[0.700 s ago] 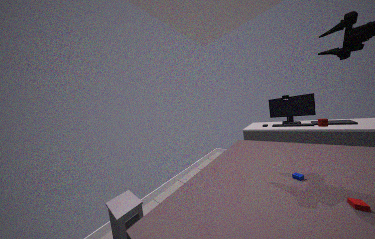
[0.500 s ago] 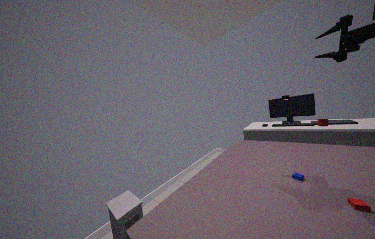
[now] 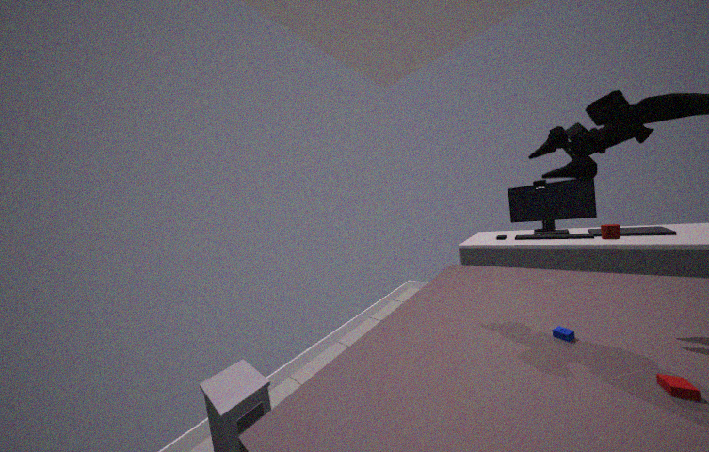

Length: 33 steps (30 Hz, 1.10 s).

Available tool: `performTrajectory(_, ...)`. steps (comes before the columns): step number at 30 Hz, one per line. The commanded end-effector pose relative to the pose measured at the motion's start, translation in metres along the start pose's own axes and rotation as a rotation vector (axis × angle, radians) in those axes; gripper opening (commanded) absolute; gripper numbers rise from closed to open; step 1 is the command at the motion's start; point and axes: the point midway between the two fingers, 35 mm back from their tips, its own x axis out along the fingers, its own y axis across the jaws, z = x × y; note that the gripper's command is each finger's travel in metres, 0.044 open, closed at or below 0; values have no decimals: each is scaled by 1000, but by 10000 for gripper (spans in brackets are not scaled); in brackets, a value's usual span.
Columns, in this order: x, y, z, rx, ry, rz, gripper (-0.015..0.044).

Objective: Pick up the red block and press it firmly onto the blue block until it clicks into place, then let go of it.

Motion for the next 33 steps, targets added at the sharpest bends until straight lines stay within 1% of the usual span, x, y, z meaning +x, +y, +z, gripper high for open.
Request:
performTrajectory(1,37,53,0,223,40,141,440)
performTrajectory(7,78,151,7,512,179,372,440)
performTrajectory(10,87,204,11,620,283,477,440)
performTrajectory(13,88,257,15,687,402,565,440)
performTrajectory(19,66,358,13,746,679,684,440)
performTrajectory(22,44,404,6,752,853,712,440)
performTrajectory(25,15,446,-6,724,1035,700,440)
performTrajectory(27,1,460,-13,701,1110,682,440)
performTrajectory(33,1,464,-11,698,1119,679,440)
